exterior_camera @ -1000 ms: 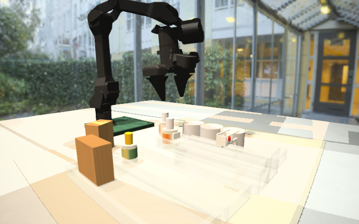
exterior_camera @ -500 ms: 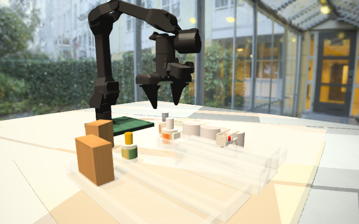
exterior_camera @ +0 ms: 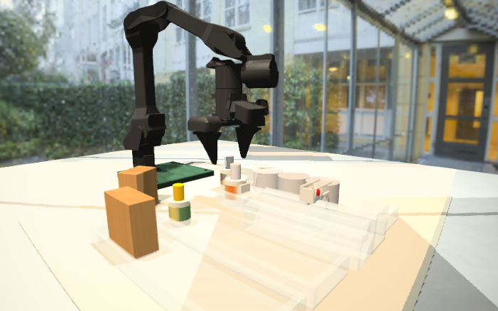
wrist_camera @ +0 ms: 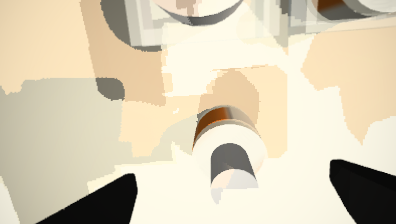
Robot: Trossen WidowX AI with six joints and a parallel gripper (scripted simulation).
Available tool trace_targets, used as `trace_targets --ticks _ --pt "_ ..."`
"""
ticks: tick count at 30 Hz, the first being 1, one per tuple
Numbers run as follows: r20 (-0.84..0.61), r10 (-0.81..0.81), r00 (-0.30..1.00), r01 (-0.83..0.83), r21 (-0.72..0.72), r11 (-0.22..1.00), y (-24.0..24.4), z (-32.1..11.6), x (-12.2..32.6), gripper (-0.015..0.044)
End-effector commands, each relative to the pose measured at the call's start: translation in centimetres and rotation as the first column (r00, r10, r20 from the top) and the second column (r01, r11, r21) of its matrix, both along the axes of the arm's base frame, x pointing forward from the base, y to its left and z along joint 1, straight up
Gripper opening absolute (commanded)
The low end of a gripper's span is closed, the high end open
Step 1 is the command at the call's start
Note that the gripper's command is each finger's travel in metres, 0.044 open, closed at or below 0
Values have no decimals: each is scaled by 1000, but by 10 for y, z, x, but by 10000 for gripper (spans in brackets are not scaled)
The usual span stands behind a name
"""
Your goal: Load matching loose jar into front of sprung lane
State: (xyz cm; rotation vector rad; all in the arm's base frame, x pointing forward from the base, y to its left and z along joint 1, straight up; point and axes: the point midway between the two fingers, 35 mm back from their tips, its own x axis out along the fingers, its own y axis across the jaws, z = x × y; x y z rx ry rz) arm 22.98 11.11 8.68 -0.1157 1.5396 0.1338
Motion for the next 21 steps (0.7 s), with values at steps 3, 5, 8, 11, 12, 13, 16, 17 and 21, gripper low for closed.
trace_targets --ticks 3,5,8,11,12,13,16,17,21 --pt "-1 -5 1000 5 -4 1000 -1 -11 0 440" --pt "-1 -5 1000 5 -4 1000 -1 -14 0 440" --pt "-1 -5 1000 5 -4 1000 -1 -19 0 440" --pt "-1 -5 1000 5 -4 1000 -1 -23 0 440" --pt "-1 -5 1000 5 -4 1000 -1 -25 0 440" --pt "-1 -5 1000 5 -4 1000 -1 -27 0 440" --pt "-2 -5 1000 5 -4 1000 -1 -31 0 440" --pt "-2 -5 1000 5 -4 1000 -1 -32 0 440" --pt "-2 -5 1000 5 -4 1000 -1 -32 0 361"
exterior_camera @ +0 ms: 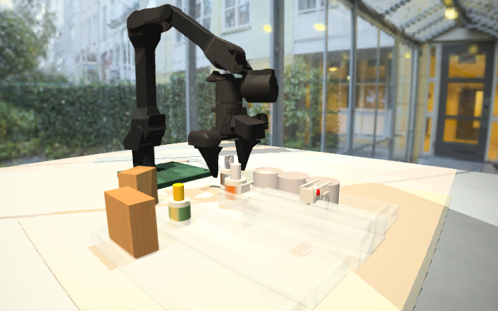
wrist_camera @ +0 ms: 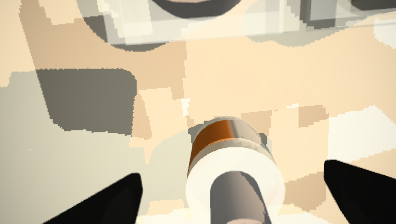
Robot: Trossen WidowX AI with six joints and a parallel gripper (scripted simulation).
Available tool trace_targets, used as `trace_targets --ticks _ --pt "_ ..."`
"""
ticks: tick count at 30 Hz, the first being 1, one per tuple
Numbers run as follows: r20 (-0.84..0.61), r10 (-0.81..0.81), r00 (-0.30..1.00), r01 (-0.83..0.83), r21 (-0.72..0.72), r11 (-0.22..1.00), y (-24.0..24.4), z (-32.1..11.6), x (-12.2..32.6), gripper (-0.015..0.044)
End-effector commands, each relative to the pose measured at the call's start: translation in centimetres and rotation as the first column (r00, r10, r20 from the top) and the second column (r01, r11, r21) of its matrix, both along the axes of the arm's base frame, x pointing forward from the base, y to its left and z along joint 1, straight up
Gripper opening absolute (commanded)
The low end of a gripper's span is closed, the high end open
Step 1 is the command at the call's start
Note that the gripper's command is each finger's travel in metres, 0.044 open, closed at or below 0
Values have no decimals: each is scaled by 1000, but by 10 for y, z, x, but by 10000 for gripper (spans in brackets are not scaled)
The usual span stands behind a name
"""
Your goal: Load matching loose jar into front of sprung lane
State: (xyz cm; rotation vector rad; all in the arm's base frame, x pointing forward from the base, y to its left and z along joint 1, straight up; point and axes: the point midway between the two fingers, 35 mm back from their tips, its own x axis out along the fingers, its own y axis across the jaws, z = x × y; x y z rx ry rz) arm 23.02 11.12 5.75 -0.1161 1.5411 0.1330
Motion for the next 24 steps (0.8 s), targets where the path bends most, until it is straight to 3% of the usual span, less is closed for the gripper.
trace_targets --ticks 1,8,13,17,24 --pt "0 -5 1000 5 -3 1000 -1 -3 0 335" --pt "0 -5 1000 5 -3 1000 -1 -3 0 151" --pt "0 -5 1000 5 -3 1000 -1 -3 0 118" --pt "1 -4 1000 4 -3 1000 0 5 1 13" --pt "3 -3 1000 3 -3 1000 0 43 2 0"
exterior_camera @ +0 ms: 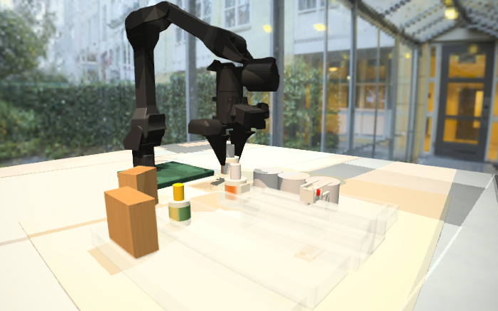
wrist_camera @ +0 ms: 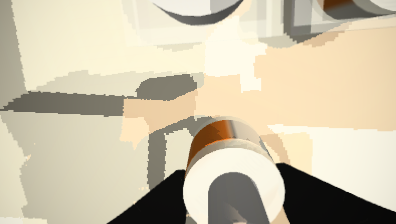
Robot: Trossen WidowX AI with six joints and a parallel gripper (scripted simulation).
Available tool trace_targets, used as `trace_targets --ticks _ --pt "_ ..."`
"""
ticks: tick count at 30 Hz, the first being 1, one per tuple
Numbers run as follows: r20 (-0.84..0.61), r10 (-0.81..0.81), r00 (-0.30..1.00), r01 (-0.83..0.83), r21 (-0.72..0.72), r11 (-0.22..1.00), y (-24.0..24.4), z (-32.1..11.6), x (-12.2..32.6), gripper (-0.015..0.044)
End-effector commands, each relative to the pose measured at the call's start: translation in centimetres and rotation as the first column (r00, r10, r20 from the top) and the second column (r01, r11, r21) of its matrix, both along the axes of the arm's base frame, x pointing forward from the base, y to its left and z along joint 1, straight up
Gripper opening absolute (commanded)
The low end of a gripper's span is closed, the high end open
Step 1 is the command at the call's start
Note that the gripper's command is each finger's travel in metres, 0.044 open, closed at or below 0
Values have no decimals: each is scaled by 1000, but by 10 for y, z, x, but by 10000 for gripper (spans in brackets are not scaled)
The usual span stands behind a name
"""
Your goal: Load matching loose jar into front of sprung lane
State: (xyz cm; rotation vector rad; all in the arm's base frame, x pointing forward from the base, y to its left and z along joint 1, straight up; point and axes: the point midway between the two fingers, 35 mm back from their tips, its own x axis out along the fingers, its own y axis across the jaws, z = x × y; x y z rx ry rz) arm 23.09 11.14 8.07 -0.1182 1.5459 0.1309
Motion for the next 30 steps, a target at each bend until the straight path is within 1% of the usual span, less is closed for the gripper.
trace_targets --ticks 1,10,13,18,30 --pt "8 -3 1000 3 0 1000 0 25 1 0" --pt "5 -5 1000 5 0 1000 -4 73 -8 0" --pt "4 -5 1000 5 0 1000 -4 81 -10 0" --pt "4 -6 1000 6 0 1000 -6 79 -8 0" --pt "8 -26 1000 26 -4 1000 -46 46 34 0"
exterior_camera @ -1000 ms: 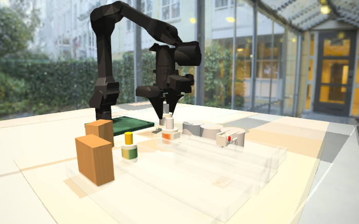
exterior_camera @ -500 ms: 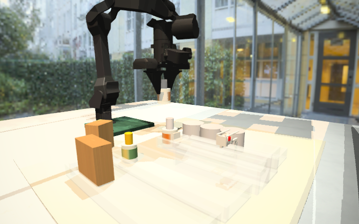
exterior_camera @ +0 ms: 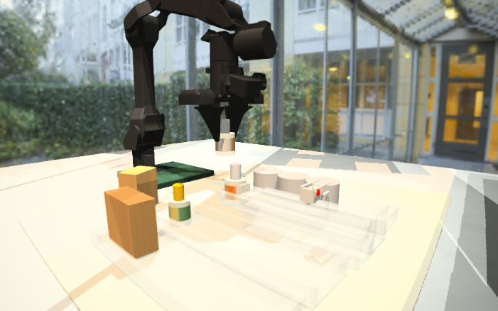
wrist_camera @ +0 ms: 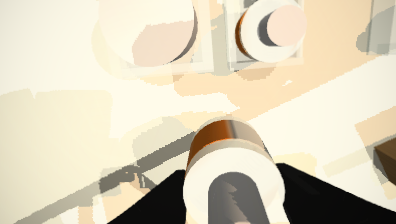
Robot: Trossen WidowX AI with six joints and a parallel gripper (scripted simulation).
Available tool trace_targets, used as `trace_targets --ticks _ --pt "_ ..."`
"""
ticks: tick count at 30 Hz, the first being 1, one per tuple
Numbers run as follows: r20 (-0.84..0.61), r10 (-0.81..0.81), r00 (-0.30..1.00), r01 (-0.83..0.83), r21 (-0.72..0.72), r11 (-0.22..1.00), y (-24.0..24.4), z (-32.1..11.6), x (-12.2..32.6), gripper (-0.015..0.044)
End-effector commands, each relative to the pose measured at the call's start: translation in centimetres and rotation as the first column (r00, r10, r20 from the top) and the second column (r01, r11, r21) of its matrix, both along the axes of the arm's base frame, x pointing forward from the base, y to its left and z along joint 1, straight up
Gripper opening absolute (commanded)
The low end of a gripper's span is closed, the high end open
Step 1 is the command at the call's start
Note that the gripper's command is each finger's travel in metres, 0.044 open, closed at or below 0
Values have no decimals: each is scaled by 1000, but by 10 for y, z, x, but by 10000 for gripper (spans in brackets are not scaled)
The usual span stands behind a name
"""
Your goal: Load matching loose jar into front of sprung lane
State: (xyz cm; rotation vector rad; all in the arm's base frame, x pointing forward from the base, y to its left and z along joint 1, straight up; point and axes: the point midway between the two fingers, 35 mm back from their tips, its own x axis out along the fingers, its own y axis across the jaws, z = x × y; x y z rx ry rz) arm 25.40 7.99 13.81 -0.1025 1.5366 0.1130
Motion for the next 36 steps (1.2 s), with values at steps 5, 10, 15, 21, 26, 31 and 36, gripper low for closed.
trace_targets --ticks 5,10,15,21,26,31,36 --pt "-1 -11 1000 11 -6 1000 -33 -24 23 0" --pt "-1 -12 1000 12 -6 1000 -33 -25 24 0" --pt "-1 -12 1000 12 -6 1000 -33 -35 24 0" --pt "-1 -12 1000 12 -6 1000 -33 -49 24 0" --pt "-1 -12 1000 12 -6 1000 -33 -49 25 0" --pt "-1 -12 1000 12 -6 1000 -33 -49 27 0" --pt "-1 -12 1000 12 -6 1000 -33 -49 28 0"
